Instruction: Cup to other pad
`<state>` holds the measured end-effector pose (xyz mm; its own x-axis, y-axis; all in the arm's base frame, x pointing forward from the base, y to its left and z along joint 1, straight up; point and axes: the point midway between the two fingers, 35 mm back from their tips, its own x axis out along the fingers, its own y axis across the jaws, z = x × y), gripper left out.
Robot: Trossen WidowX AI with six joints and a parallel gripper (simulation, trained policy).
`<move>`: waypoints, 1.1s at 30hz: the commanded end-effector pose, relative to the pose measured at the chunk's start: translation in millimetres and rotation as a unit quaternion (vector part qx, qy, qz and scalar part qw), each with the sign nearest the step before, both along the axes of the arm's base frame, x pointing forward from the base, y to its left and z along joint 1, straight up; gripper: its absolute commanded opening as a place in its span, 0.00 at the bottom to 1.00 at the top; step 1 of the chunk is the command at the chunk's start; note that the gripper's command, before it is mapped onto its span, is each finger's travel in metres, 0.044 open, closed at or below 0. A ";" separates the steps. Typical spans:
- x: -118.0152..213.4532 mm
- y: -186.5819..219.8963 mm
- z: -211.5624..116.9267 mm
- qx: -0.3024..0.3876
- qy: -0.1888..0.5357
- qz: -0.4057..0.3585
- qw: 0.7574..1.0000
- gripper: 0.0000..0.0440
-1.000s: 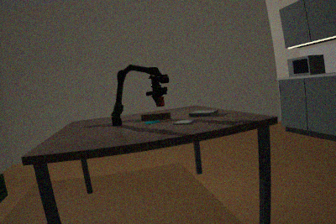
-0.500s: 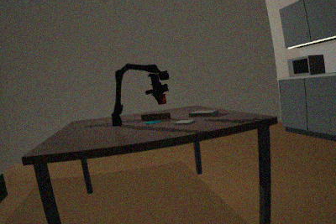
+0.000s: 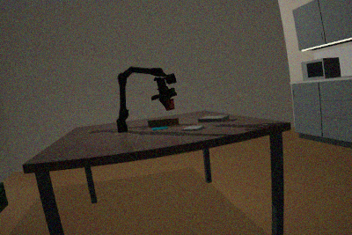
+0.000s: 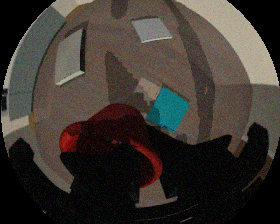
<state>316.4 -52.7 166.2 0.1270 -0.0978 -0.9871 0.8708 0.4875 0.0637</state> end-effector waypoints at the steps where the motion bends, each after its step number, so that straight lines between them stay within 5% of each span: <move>1: -3.6 -9.0 -2.5 -0.005 -0.003 -0.008 1.000 0.00; 33: -46.6 -50.3 -62.1 -0.008 -0.005 -0.074 0.997 0.00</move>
